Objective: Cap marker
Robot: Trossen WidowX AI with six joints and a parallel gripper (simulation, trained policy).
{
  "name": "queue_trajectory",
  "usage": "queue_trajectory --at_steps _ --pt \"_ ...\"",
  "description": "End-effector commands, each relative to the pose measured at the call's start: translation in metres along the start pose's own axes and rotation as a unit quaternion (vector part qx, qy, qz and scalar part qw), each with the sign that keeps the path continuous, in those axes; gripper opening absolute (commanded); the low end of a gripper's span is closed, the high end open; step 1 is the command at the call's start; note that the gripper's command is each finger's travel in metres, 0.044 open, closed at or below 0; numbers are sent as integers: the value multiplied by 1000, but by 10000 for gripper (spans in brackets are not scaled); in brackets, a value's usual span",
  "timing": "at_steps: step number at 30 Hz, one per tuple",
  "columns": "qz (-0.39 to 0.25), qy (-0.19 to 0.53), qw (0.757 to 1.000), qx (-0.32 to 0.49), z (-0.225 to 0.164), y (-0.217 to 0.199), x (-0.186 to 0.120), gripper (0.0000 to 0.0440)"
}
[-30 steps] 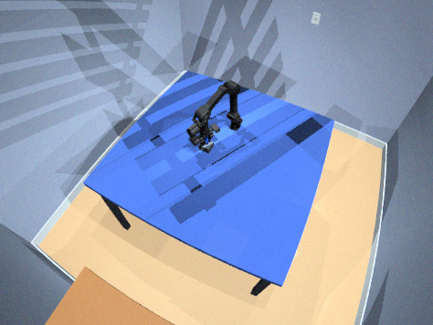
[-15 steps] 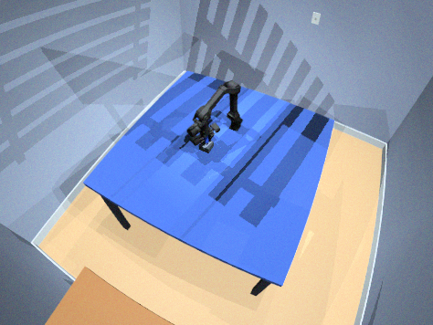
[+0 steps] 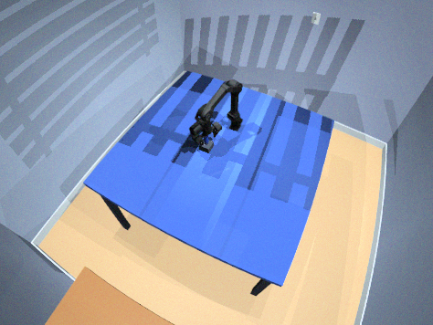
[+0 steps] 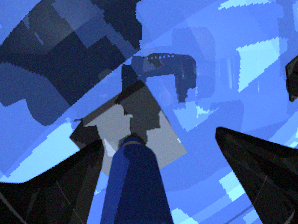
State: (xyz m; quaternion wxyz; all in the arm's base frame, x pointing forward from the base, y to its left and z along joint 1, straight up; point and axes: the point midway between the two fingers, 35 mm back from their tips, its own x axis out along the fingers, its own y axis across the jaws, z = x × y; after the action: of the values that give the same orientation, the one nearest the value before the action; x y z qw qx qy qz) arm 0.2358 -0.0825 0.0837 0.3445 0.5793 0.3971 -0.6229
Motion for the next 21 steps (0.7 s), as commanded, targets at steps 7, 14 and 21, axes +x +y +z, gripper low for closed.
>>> queue_trajectory --at_steps 7,14,21 --pt "41 -5 999 12 4 7 -20 440" --pt "67 -6 998 15 5 9 -49 440" --pt "88 -5 996 18 8 9 -67 440"
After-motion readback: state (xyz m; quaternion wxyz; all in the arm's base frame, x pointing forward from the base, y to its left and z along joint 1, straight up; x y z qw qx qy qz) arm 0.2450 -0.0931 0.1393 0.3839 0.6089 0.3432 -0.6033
